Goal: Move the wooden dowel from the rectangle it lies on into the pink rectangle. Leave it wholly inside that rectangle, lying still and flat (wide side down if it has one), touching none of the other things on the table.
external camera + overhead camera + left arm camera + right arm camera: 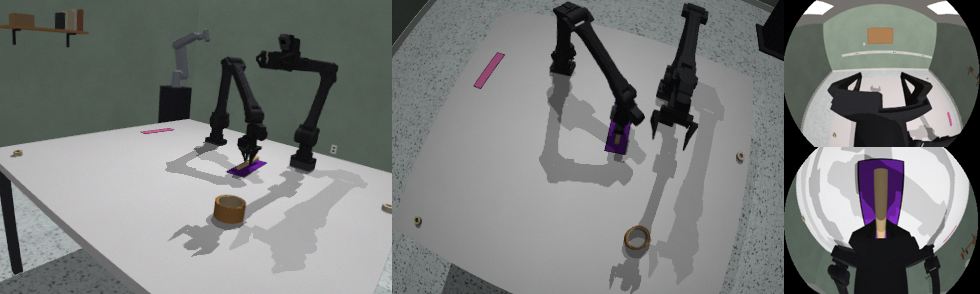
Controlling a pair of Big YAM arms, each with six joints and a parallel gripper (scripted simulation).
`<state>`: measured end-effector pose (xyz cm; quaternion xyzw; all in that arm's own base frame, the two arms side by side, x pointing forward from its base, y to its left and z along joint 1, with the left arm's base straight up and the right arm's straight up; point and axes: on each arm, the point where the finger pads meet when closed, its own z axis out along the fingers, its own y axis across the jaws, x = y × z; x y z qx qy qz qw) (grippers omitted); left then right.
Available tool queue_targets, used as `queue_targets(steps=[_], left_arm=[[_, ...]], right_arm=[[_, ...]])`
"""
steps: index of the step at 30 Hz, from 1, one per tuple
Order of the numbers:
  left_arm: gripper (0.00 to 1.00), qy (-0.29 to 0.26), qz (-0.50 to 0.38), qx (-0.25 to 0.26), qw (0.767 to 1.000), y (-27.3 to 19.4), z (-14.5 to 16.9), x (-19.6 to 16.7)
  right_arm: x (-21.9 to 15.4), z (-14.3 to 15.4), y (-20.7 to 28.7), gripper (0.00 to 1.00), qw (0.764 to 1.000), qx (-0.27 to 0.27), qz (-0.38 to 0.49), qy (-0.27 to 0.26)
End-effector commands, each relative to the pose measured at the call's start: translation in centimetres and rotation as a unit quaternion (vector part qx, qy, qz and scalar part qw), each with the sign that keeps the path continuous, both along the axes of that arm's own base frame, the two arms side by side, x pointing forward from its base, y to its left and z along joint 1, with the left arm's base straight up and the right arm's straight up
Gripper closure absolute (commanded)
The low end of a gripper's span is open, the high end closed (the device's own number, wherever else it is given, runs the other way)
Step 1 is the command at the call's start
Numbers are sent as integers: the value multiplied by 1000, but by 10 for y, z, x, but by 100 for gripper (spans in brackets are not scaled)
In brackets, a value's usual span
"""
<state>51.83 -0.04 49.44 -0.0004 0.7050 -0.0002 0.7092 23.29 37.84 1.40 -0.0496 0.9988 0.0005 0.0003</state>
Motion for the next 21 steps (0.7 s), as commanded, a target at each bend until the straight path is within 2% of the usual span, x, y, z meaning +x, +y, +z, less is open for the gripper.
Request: queue_targets(steps=[1, 9, 12, 21], left_arm=[[0, -37, 6, 5, 999, 6, 39, -7], [0, -37, 6, 5, 999, 6, 39, -7], [0, -37, 6, 5, 999, 6, 39, -7], [0, -37, 6, 5, 999, 6, 39, -7]], right_arm=[[16, 36, 22, 100, 999, 33, -4, -21], [16, 49, 21, 100, 999, 33, -3, -21], [15, 44, 21, 100, 999, 29, -1, -19], [16, 63, 21, 100, 999, 34, -6, -22]])
